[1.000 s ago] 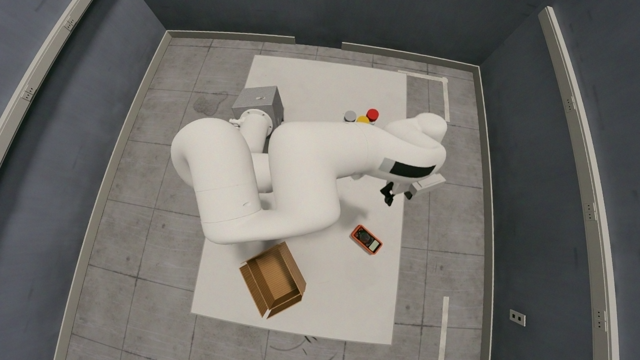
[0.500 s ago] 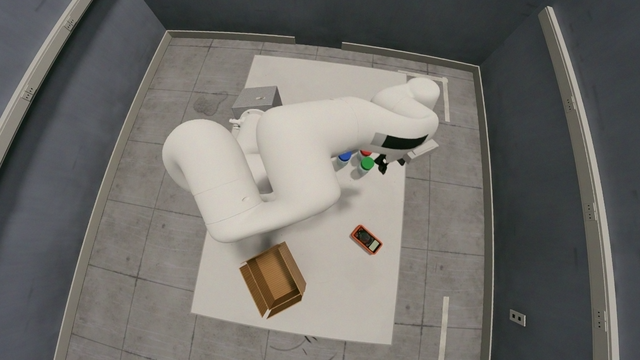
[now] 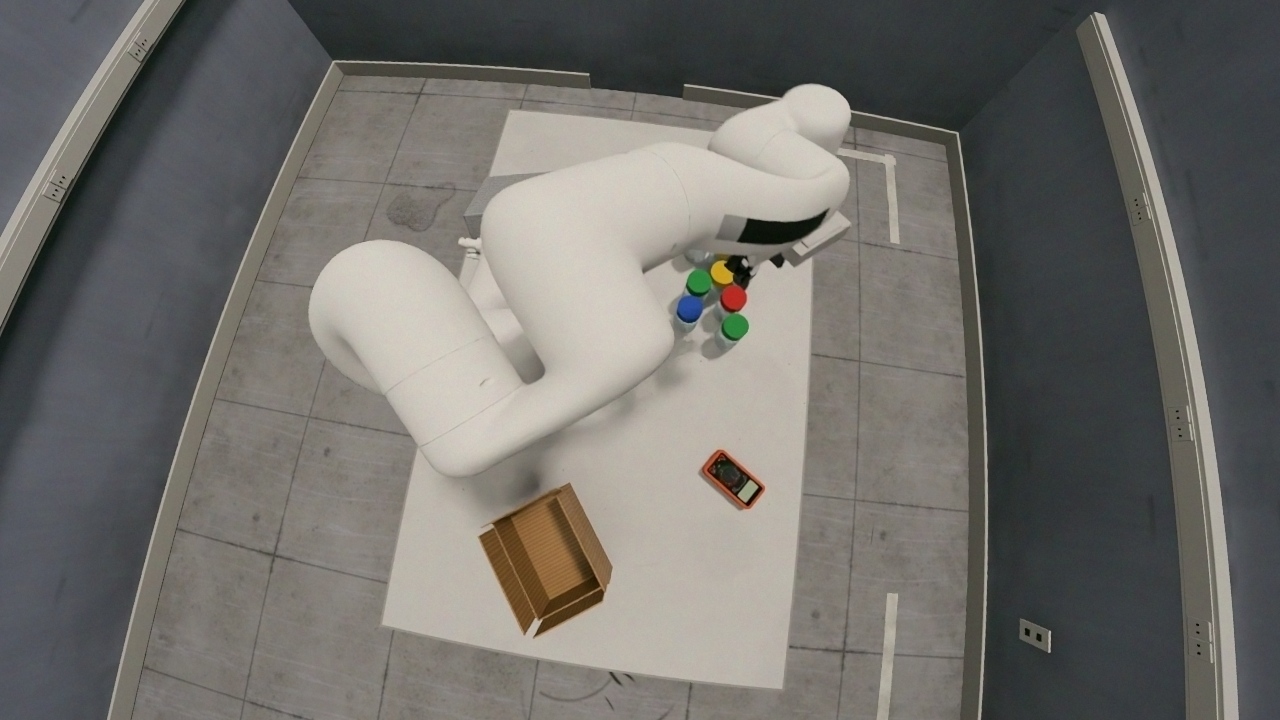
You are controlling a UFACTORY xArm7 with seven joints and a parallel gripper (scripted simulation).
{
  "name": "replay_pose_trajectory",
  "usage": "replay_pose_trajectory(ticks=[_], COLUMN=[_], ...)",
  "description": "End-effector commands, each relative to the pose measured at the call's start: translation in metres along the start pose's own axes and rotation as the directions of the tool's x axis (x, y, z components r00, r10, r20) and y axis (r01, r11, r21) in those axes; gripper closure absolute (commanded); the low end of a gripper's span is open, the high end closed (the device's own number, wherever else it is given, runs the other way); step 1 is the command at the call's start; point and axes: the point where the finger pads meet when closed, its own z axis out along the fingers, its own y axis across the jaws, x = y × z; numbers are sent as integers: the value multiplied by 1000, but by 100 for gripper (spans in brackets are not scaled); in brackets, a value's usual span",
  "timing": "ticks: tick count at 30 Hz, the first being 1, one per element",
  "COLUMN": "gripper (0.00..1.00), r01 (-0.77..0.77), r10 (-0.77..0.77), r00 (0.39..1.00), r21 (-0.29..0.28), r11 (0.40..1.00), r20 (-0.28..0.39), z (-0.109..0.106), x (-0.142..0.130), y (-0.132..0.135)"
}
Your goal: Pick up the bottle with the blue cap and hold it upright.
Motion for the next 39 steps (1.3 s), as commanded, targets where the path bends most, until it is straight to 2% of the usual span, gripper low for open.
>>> replay_pose_trajectory(ticks=[1, 6, 8, 11, 18, 23, 39], gripper=[21, 21, 21, 21, 21, 21, 21], r01=[42, 99, 99, 133, 171, 181, 174], r10=[-43, -103, -103, -139, -180, -192, -184], r00=[998, 991, 991, 983, 973, 969, 972], r21=[22, 46, 46, 61, 76, 80, 77], r11=[999, 994, 994, 989, 982, 980, 982], r20=[40, 89, 89, 117, 146, 154, 148], z=[-14, -31, -31, -41, -51, -54, -52], x=[-32, -72, -72, -95, -121, -128, -123], y=[-4, -2, -2, 0, 4, 5, 5])
